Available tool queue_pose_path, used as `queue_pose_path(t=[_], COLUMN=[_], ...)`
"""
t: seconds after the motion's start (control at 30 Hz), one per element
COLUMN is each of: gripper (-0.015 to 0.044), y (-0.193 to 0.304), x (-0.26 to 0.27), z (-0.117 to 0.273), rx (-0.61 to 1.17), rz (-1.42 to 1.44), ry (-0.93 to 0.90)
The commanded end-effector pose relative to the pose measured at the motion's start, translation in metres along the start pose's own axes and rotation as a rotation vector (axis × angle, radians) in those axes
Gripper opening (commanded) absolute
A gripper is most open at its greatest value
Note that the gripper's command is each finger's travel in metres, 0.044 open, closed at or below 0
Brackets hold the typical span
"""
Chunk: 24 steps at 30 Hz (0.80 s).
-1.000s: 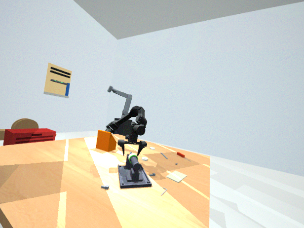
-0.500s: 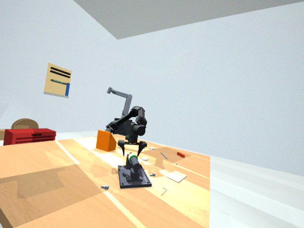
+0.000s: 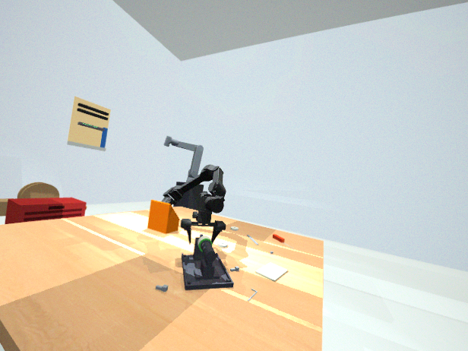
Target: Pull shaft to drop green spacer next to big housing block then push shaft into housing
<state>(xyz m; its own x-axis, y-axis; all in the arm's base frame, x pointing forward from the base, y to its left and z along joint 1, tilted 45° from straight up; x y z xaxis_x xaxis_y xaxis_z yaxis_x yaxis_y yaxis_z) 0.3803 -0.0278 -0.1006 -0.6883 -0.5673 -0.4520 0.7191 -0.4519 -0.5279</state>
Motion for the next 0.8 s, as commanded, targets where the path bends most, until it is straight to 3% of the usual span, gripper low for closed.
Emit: queue_pose_path(t=[0.0,0.53,0.77], gripper=[0.044,0.002,0.0], y=[-0.0004,-0.0001,-0.0007], x=[0.0001,0.0001,0.0002], z=[-0.0014,-0.0002,-0.0002], rx=[-0.003,0.0,-0.002], rz=[-0.005,0.0,-0.003], ry=[0.004,0.0,0.002])
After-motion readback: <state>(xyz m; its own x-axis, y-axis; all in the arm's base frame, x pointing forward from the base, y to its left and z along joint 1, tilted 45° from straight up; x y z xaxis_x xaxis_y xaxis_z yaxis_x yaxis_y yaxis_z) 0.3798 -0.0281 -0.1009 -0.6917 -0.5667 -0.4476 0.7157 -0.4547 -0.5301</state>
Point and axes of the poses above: the point midway between the two fingers, 35 mm back from their tips, its own z axis back along the fingers, its own x axis across the jaws, y = z × x, the point moved 3 cm from there along z, back along the fingers, and after that the axes turned 4 degrees about -z, right-handed, at the moved point
